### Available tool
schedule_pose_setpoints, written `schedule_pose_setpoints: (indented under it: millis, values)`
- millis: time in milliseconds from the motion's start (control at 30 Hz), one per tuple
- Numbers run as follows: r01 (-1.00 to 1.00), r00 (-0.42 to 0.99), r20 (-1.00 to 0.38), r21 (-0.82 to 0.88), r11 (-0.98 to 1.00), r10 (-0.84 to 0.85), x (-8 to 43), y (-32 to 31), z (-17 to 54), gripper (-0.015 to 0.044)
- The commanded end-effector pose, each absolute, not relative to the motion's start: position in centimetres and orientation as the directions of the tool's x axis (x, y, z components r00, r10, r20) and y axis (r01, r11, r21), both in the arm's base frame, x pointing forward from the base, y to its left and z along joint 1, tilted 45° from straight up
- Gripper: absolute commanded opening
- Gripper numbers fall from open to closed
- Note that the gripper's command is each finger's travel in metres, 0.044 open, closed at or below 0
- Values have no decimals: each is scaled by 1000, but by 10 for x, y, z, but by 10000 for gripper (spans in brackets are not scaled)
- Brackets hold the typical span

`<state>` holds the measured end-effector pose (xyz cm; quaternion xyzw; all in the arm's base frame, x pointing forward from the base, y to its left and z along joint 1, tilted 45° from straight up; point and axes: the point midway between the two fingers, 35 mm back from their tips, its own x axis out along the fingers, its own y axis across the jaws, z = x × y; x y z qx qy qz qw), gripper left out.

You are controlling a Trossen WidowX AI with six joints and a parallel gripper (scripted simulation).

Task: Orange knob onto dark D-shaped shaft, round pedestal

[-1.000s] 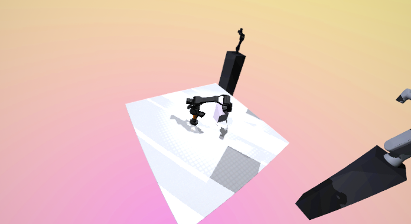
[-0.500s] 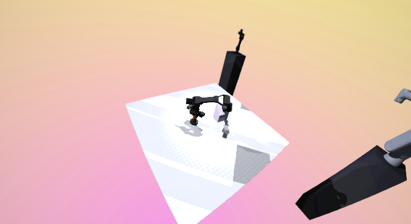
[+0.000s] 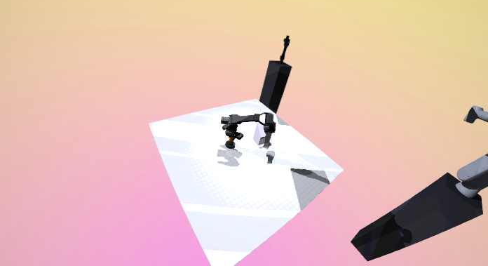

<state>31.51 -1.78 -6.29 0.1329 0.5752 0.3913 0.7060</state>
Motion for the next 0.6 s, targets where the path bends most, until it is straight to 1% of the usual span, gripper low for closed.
schedule_pose_setpoints:
  millis: [0,567]
  values:
    - [-398,36,-707,639,659,707,315,-17,-64,0]
    - [-398,36,-707,638,659,706,318,-20,-61,0]
